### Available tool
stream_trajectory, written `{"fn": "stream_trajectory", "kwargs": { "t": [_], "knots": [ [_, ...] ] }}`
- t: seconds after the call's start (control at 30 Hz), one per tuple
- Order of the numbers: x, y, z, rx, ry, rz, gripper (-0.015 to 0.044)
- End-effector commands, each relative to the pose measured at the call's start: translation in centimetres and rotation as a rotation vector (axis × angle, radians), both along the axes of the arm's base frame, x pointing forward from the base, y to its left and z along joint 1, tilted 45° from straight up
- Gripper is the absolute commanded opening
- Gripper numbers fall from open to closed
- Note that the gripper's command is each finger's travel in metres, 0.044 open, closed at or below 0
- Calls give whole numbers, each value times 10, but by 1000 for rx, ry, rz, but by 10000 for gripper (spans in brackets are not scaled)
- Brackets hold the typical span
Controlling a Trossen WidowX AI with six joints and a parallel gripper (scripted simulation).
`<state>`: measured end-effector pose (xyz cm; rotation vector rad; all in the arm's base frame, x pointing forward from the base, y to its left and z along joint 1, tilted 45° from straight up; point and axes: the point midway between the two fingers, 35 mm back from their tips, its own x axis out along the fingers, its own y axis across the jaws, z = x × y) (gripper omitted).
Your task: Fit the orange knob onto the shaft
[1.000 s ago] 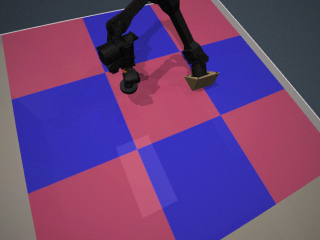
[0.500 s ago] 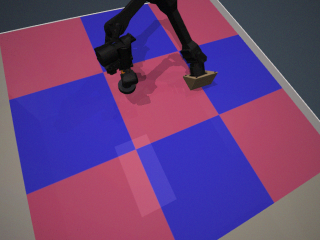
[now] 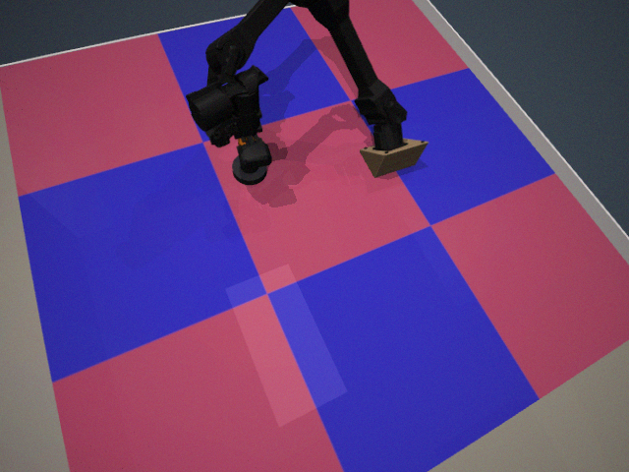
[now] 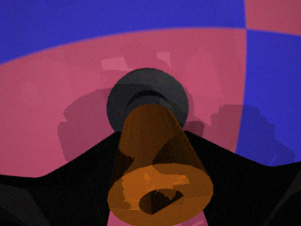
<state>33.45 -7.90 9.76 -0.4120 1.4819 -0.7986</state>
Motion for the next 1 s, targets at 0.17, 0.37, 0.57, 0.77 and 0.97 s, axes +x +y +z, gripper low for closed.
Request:
{"fn": "stream_trajectory", "kwargs": {
  "t": [0.17, 0.37, 0.57, 0.77, 0.97],
  "knots": [
    [-1, 3, 4, -4, 12, 11, 0],
    [1, 3, 4, 15, 143, 147, 0],
    [1, 1, 0, 16, 151, 155, 0],
    [1, -1, 0, 16, 151, 155, 0],
    [-1, -1, 1, 16, 151, 155, 0]
  ]
}}
